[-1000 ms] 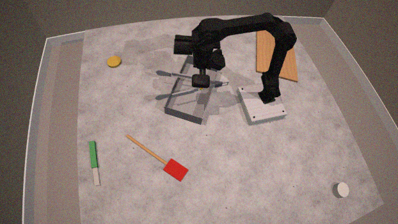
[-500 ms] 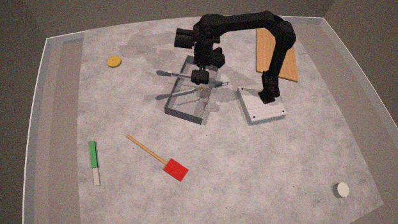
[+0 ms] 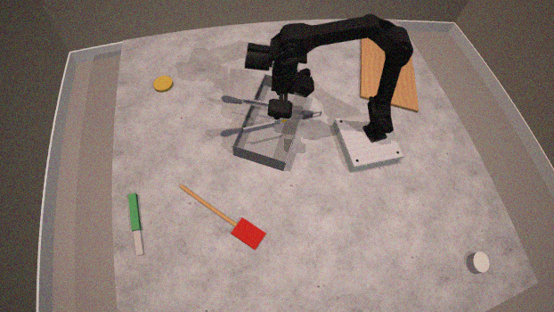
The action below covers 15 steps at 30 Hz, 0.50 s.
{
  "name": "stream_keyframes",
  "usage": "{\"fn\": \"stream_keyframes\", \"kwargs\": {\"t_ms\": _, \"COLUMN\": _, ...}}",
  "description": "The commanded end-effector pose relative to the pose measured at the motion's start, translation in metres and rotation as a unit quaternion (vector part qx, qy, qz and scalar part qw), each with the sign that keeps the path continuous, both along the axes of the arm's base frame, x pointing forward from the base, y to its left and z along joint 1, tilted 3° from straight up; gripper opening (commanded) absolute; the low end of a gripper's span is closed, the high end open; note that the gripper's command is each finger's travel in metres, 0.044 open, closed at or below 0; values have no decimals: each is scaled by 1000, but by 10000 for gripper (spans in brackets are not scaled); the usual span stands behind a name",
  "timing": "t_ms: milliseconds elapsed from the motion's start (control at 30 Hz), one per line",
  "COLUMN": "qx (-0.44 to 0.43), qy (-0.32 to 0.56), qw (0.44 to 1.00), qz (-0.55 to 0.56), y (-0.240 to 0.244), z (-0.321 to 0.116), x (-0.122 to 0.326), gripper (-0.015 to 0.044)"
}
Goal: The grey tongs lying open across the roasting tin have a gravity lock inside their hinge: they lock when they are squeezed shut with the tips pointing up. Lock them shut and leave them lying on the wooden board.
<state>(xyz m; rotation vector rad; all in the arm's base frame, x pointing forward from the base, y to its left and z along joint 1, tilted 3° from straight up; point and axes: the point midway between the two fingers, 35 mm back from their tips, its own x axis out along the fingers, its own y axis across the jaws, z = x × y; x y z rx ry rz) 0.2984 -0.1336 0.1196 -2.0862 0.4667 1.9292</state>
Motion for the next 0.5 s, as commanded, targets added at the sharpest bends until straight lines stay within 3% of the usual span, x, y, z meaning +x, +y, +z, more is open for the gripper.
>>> {"fn": "stream_keyframes", "kwargs": {"t_ms": 0, "qx": 2, "qy": 0, "qw": 1000, "qz": 3, "y": 0, "z": -9, "x": 1, "gripper": 440}}
{"fn": "stream_keyframes", "kwargs": {"t_ms": 467, "qx": 2, "qy": 0, "qw": 1000, "qz": 2, "y": -1, "z": -32, "x": 2, "gripper": 440}}
